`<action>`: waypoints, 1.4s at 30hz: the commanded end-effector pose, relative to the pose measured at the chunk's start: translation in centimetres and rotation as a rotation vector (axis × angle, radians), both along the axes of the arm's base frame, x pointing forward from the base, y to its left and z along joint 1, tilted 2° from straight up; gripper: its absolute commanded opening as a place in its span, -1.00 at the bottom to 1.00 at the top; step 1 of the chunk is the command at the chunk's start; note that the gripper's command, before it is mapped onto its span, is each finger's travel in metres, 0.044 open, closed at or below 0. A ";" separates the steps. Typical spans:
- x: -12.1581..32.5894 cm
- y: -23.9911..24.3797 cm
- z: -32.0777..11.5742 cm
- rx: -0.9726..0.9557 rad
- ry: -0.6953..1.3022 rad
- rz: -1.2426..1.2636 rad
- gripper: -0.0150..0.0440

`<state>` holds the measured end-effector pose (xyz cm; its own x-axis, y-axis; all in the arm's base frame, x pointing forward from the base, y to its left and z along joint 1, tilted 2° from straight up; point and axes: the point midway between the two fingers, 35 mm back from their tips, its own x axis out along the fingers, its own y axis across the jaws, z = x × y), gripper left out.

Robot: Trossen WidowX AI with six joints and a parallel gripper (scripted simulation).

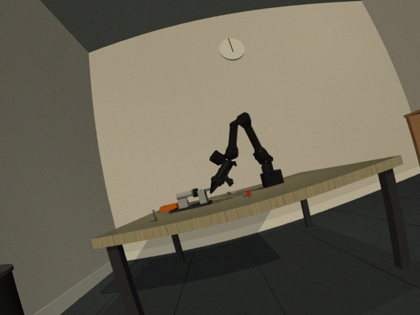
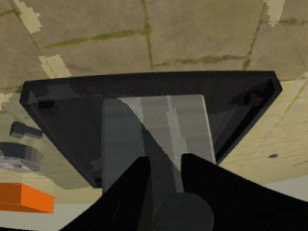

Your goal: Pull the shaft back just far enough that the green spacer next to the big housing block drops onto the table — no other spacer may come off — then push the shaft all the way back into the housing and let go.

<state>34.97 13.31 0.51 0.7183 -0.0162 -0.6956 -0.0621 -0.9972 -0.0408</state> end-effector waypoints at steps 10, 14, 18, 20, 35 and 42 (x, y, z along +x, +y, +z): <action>-0.2 0.0 0.0 0.003 -0.001 -0.002 -0.49; -0.2 0.0 0.0 0.003 0.000 -0.002 -0.49; -0.2 0.0 0.0 0.003 0.000 -0.002 -0.49; -0.3 0.0 0.0 0.003 0.000 -0.002 -0.49; -0.4 0.1 0.0 0.003 0.000 -0.002 -0.49; -0.5 0.1 0.0 0.003 0.000 -0.002 -0.49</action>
